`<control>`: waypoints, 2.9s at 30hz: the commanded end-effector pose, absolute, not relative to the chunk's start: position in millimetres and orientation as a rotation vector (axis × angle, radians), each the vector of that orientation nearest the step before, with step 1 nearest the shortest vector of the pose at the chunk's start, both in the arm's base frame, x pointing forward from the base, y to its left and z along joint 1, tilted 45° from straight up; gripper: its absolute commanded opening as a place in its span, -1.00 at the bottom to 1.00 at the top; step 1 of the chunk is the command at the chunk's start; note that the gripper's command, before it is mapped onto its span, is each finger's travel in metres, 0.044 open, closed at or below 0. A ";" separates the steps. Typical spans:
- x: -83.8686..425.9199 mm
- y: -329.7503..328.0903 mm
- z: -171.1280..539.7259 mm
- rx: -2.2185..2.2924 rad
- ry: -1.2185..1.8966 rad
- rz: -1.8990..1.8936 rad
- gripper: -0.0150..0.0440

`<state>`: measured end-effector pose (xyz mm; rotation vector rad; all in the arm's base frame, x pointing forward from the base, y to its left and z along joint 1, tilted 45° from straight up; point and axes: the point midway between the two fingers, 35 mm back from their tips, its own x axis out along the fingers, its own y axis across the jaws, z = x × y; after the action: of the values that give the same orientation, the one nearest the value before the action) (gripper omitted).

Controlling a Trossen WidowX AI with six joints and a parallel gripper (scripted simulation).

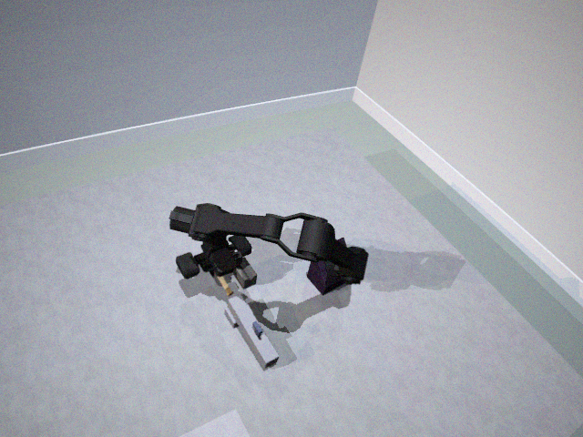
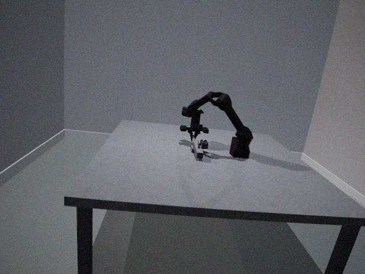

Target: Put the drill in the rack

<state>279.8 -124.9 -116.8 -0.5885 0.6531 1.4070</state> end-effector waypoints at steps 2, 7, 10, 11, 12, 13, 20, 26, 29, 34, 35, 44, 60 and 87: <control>279.4 -132.5 -120.2 -0.597 0.654 1.405 -0.49; 278.8 -139.1 -125.3 -0.597 0.654 1.405 -0.49; 279.0 -137.2 -122.2 -0.597 0.654 1.405 -0.49; 278.8 -137.4 -121.5 -0.597 0.654 1.405 -0.49; 278.7 -137.5 -121.1 -0.597 0.654 1.405 -0.49; 278.8 -137.7 -120.7 -0.597 0.654 1.405 -0.49; 279.2 -138.7 -117.5 -0.597 0.654 1.405 -0.49; 279.5 -139.6 -114.9 -0.597 0.654 1.405 -0.49; 279.6 -140.1 -113.6 -0.597 0.654 1.405 -0.49; 279.9 -141.0 -111.4 -0.597 0.654 1.405 -0.49; 279.9 -141.1 -111.0 -0.597 0.654 1.405 -0.49; 280.3 -143.0 -107.2 -0.597 0.655 1.405 -0.49; 280.7 -146.8 -100.6 -0.597 0.655 1.405 -0.49; 280.2 -154.3 -92.3 -0.597 0.655 1.405 -0.49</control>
<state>280.9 -151.6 -93.3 -0.5906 0.6544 1.4044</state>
